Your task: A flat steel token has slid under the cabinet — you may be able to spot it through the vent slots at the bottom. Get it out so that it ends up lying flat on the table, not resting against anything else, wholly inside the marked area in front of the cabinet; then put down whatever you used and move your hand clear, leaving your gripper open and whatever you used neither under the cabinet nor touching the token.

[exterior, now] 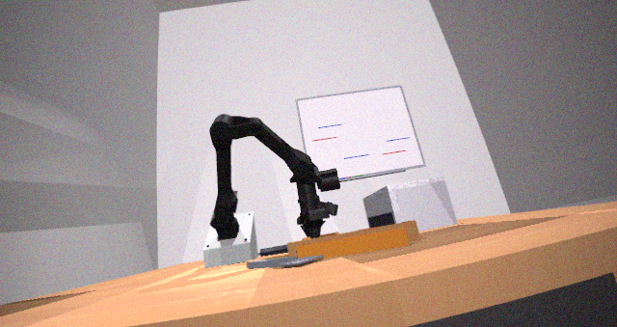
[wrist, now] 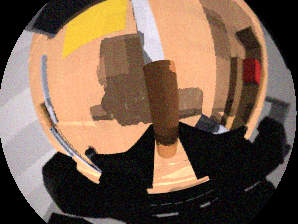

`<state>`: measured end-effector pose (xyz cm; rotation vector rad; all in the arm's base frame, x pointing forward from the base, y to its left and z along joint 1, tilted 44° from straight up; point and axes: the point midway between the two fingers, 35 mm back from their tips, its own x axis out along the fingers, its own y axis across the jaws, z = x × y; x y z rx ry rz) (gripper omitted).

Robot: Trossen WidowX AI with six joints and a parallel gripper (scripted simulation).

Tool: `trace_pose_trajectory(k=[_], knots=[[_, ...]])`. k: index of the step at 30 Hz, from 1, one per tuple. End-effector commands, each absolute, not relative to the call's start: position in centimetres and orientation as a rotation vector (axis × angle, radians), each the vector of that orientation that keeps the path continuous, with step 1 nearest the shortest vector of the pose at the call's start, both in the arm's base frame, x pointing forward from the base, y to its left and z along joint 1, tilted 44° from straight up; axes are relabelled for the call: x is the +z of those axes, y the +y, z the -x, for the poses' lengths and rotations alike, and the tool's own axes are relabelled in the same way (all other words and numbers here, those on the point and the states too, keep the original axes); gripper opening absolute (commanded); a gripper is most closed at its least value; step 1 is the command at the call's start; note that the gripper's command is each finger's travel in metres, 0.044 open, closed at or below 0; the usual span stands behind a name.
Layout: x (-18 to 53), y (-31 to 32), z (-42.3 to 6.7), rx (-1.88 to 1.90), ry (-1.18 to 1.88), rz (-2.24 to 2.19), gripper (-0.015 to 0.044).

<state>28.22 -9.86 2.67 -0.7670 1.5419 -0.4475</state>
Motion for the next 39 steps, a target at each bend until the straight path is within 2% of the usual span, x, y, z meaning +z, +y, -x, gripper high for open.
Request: trace_pose_trajectory(k=[1,39], knots=[[2.6,-9.8,-28.9,-0.452,1.54,0.766,0.0],[2.1,-9.0,-33.0,-0.452,1.538,0.765,0.0]])
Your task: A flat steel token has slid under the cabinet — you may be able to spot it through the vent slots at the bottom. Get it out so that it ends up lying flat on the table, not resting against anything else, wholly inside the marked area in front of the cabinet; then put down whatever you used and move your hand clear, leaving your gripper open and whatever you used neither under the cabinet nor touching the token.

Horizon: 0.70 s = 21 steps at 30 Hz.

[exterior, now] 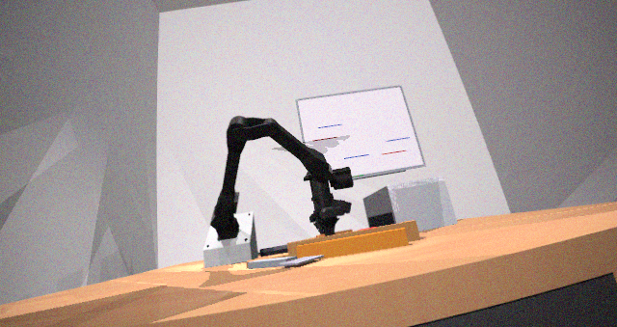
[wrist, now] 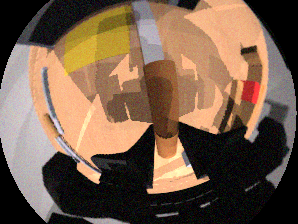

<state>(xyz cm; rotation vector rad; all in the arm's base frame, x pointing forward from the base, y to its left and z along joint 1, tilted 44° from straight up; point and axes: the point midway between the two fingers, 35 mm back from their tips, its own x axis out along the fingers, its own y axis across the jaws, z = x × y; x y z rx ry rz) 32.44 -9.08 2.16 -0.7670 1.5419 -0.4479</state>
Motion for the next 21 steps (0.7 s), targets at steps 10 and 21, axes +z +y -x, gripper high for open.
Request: trace_pose_trajectory(k=[10,21], knots=[[2.0,-8.8,-34.0,-0.452,1.538,0.765,0.0],[1.9,-8.6,-35.1,-0.452,1.537,0.765,0.0]])
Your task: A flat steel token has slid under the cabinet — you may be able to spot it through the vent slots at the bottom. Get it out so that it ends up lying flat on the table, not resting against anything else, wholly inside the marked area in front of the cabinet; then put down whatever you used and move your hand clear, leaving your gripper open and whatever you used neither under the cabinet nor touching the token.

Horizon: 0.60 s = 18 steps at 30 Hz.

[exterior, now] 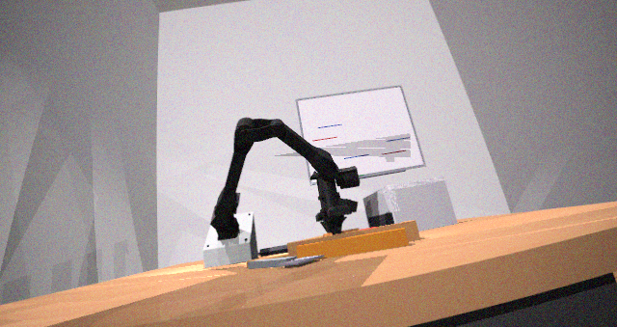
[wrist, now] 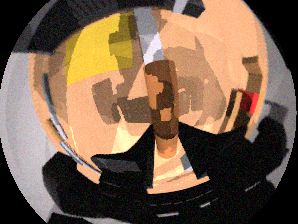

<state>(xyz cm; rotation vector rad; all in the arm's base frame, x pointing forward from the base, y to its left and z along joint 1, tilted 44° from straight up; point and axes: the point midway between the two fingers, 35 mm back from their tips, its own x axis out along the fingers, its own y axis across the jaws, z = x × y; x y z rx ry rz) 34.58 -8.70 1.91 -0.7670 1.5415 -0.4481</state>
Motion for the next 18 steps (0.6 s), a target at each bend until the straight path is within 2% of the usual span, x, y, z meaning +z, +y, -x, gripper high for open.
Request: trace_pose_trajectory(k=[1,18], knots=[[1.9,-8.6,-35.2,-0.452,1.537,0.765,0.0],[1.7,-8.3,-36.9,-0.453,1.536,0.764,0.0]])
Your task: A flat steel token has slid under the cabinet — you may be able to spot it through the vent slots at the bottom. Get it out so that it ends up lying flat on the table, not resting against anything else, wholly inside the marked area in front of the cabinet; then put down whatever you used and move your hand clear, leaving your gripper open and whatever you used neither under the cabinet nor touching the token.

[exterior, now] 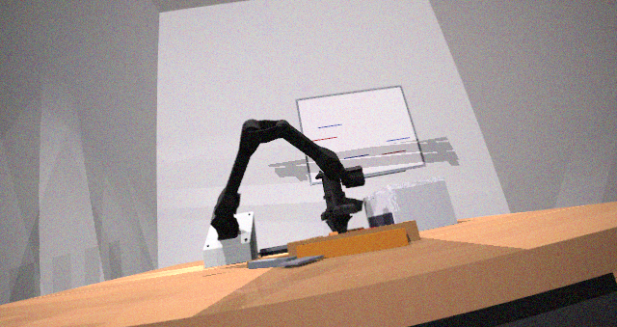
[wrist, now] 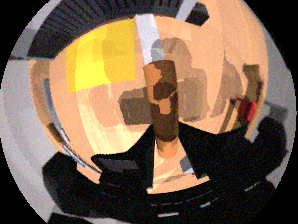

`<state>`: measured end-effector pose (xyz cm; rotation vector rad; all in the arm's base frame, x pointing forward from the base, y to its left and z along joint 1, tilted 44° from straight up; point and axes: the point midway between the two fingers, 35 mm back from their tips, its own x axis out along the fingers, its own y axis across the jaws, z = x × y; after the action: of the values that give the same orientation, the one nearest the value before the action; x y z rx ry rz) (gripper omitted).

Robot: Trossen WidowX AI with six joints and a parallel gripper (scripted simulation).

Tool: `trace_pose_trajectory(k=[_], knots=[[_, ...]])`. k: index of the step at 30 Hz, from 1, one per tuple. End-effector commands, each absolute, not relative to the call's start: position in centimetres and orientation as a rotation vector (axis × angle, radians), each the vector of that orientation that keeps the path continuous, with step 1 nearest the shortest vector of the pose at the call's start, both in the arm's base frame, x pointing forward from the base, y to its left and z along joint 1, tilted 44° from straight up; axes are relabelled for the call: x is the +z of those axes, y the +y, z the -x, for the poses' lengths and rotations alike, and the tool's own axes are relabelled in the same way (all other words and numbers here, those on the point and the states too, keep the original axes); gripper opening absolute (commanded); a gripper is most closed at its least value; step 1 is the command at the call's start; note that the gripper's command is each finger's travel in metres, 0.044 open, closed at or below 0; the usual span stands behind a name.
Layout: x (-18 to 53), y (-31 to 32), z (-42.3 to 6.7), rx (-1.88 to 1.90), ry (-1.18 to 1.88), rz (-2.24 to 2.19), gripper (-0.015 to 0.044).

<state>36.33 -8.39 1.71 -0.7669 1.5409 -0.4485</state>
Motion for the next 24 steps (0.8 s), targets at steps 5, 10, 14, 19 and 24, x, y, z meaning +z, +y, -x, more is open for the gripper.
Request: trace_pose_trajectory(k=[5,10,14,19,24], knots=[[1.6,-8.2,-37.3,-0.453,1.536,0.764,0.0],[1.6,-8.2,-37.8,-0.453,1.535,0.764,0.0],[1.5,-8.1,-38.1,-0.453,1.535,0.764,0.0],[1.5,-8.0,-38.6,-0.453,1.535,0.764,0.0],[1.4,-7.9,-39.0,-0.453,1.535,0.764,0.0]])
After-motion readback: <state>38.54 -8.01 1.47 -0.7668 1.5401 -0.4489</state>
